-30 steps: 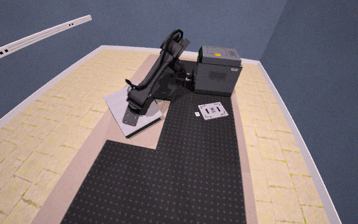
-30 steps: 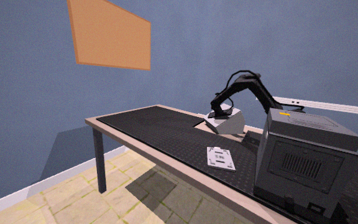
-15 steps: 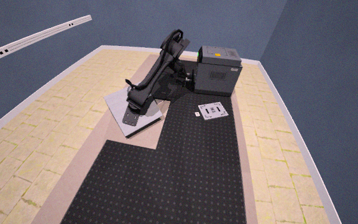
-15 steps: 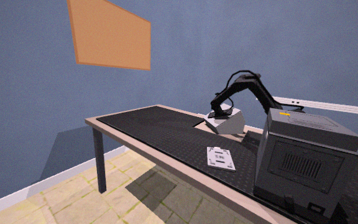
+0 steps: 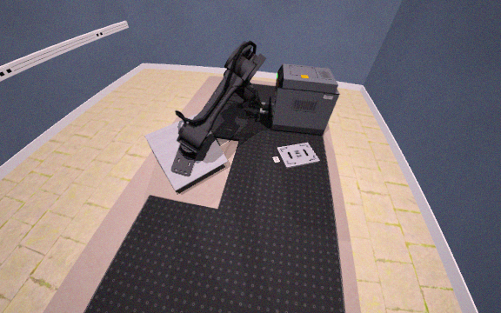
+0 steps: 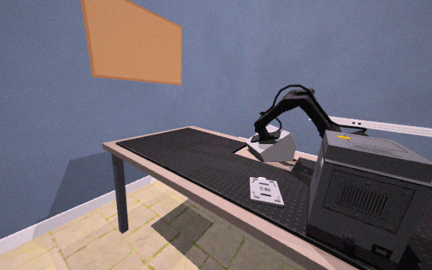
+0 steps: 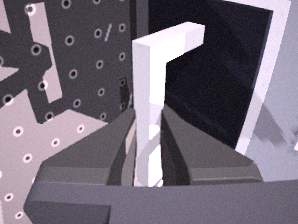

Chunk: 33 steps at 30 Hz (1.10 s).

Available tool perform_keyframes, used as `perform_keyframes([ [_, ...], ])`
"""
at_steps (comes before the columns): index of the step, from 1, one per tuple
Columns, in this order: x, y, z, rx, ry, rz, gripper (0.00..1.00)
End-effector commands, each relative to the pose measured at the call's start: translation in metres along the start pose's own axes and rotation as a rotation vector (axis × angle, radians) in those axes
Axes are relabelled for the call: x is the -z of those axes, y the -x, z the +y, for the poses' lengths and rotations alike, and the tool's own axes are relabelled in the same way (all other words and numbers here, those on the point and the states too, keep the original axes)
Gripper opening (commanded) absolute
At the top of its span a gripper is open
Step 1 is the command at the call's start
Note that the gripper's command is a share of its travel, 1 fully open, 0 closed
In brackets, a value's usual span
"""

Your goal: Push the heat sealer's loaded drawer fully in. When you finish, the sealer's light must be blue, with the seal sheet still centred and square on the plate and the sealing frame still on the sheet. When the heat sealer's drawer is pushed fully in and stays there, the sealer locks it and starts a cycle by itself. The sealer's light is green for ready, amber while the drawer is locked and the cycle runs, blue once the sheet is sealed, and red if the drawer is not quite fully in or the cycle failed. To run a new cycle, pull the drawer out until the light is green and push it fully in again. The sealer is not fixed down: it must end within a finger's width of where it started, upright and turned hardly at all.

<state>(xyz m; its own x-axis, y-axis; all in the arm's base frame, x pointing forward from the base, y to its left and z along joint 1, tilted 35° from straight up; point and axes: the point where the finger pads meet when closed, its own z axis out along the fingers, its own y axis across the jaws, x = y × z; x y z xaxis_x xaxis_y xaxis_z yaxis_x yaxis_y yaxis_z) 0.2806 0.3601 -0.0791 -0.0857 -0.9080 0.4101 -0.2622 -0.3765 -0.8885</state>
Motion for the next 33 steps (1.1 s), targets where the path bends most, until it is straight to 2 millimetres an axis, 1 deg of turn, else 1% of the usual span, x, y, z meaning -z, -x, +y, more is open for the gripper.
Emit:
perform_keyframes([
  [1,0.0085,0.0025,-0.0094,-0.019,-0.004,-0.029,0.00],
  [11,0.0016,-0.0005,-0.0107,-0.021,0.001,-0.017,0.00],
  [33,-0.0008,0.0002,-0.0139,-0.021,-0.001,-0.020,0.00],
])
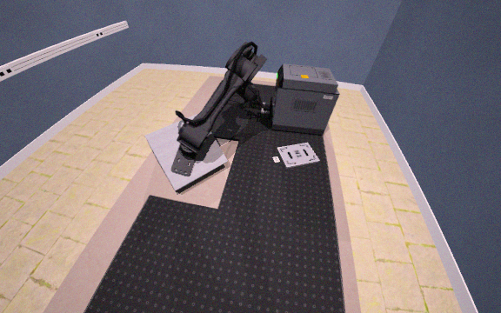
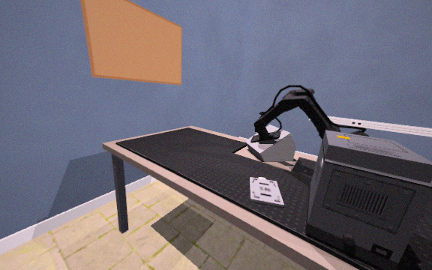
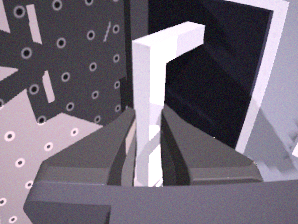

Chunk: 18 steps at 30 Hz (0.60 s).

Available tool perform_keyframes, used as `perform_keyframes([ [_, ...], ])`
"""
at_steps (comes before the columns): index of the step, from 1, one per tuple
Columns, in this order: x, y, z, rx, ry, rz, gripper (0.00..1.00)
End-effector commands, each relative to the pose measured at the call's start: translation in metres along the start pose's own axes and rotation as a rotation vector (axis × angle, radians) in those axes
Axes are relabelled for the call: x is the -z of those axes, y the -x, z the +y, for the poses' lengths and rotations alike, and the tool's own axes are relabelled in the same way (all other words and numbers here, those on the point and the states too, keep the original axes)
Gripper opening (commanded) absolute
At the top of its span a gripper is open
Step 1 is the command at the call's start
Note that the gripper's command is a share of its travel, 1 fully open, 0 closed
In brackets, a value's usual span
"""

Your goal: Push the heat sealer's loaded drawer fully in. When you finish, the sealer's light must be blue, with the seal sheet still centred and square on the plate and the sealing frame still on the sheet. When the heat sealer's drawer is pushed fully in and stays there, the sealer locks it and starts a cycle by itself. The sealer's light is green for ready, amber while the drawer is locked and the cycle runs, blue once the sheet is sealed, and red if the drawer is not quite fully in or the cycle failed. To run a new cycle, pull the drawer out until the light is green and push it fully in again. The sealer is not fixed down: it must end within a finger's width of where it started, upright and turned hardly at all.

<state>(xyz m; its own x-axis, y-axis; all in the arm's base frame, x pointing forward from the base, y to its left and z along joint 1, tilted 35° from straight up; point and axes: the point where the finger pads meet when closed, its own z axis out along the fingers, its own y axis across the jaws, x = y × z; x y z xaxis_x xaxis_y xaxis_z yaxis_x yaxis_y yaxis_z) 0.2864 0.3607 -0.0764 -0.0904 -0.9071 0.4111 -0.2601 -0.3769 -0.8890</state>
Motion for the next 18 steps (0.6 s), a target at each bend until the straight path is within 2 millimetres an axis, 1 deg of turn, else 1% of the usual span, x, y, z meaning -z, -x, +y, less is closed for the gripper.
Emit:
perform_keyframes([
  [1,0.0051,0.0009,-0.0100,-0.020,0.000,-0.028,0.00],
  [15,0.0008,0.0001,-0.0124,-0.021,0.001,-0.025,0.00],
  [18,0.0028,0.0013,-0.0126,-0.020,-0.001,-0.029,0.00],
])
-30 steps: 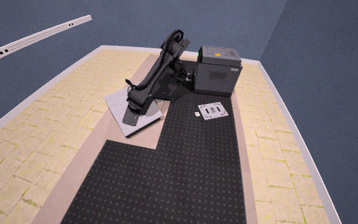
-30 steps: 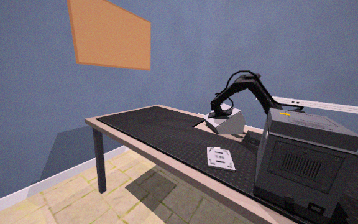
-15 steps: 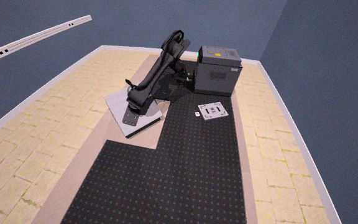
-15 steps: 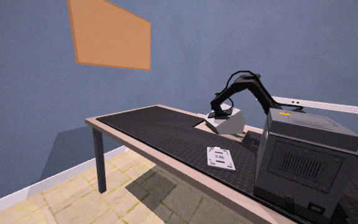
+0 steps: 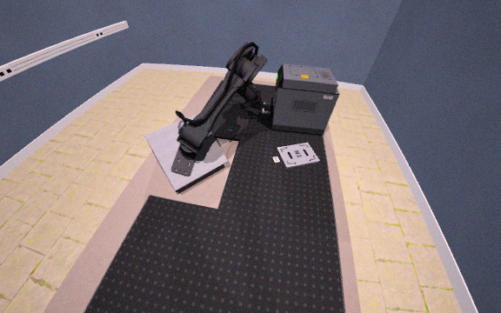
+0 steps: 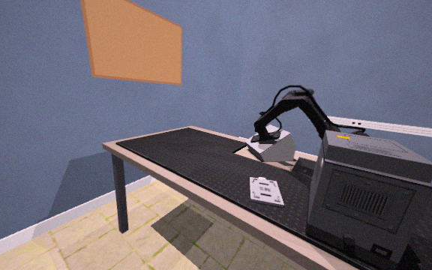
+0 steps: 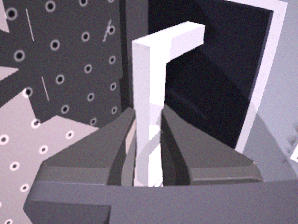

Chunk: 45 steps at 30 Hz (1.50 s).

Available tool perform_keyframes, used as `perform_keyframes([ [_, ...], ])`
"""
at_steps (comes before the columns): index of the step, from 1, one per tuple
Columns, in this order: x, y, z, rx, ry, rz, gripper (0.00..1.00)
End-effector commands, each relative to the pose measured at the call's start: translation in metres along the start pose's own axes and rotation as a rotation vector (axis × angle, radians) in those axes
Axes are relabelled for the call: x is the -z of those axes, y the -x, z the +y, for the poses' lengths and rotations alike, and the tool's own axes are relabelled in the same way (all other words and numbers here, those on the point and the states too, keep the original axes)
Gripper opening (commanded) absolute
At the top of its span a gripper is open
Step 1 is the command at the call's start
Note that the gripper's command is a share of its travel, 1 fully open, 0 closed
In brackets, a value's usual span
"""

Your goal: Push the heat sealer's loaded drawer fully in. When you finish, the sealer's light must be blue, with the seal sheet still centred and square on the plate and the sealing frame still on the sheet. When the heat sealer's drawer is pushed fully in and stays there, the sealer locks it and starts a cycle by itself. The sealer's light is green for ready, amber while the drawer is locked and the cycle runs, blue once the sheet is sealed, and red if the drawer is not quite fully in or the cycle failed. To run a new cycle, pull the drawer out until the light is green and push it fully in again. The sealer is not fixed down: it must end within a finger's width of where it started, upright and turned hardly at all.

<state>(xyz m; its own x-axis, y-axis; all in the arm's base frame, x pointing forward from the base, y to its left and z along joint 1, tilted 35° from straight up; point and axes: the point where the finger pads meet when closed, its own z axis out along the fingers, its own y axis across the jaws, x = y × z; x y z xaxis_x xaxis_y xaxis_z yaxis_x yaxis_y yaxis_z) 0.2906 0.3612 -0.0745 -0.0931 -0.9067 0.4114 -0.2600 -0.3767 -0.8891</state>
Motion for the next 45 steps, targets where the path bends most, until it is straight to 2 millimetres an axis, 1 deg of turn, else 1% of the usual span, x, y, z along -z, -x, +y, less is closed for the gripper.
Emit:
perform_keyframes([
  [1,0.0058,0.0011,-0.0098,-0.020,0.000,-0.031,0.00],
  [14,0.0019,0.0004,-0.0120,-0.020,0.000,-0.028,0.00],
  [45,0.0041,0.0016,-0.0121,-0.019,-0.002,-0.033,0.00],
])
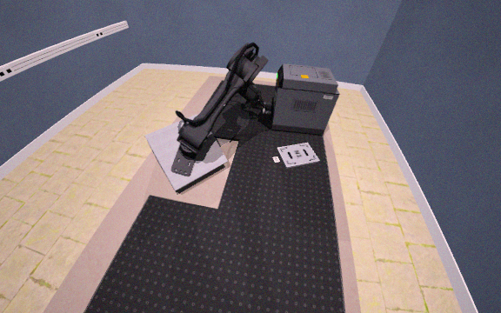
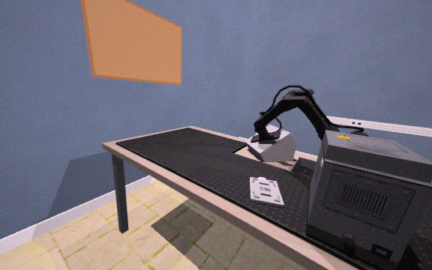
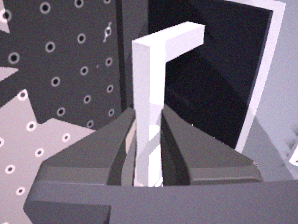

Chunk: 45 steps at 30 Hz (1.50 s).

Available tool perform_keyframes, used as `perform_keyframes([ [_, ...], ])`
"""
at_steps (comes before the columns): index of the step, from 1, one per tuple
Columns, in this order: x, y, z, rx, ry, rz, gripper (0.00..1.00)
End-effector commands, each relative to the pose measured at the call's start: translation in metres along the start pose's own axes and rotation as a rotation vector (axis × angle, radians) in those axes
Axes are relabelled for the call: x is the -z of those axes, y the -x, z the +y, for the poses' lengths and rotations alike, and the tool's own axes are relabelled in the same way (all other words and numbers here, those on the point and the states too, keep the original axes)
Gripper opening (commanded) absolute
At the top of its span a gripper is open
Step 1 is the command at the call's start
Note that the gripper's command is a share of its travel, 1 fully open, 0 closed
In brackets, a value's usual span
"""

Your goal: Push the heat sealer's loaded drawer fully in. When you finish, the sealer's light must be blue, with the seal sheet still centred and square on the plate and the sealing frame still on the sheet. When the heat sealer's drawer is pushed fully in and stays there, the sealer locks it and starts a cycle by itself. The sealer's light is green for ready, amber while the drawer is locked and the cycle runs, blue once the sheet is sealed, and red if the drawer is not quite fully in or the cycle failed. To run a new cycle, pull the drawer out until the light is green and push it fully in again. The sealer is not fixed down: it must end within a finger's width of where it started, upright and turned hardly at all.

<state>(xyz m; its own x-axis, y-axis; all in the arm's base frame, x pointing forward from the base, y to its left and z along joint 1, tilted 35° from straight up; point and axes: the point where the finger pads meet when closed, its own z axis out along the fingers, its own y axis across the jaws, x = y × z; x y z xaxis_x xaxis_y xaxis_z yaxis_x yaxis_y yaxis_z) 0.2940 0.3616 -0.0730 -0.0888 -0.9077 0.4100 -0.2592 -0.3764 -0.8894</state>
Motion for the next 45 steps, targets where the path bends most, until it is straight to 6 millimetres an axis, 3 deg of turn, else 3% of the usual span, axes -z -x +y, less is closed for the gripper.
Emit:
perform_keyframes([
  [1,0.007,0.002,-0.010,-0.019,-0.001,-0.029,0.00],
  [6,0.007,0.002,-0.010,-0.019,-0.001,-0.029,0.00],
  [16,-0.012,-0.002,-0.020,-0.022,0.003,-0.016,0.00],
  [26,-0.022,0.004,-0.041,-0.056,-0.007,-0.020,0.00],
  [45,-0.022,0.004,-0.041,-0.056,-0.007,-0.020,0.00],
])
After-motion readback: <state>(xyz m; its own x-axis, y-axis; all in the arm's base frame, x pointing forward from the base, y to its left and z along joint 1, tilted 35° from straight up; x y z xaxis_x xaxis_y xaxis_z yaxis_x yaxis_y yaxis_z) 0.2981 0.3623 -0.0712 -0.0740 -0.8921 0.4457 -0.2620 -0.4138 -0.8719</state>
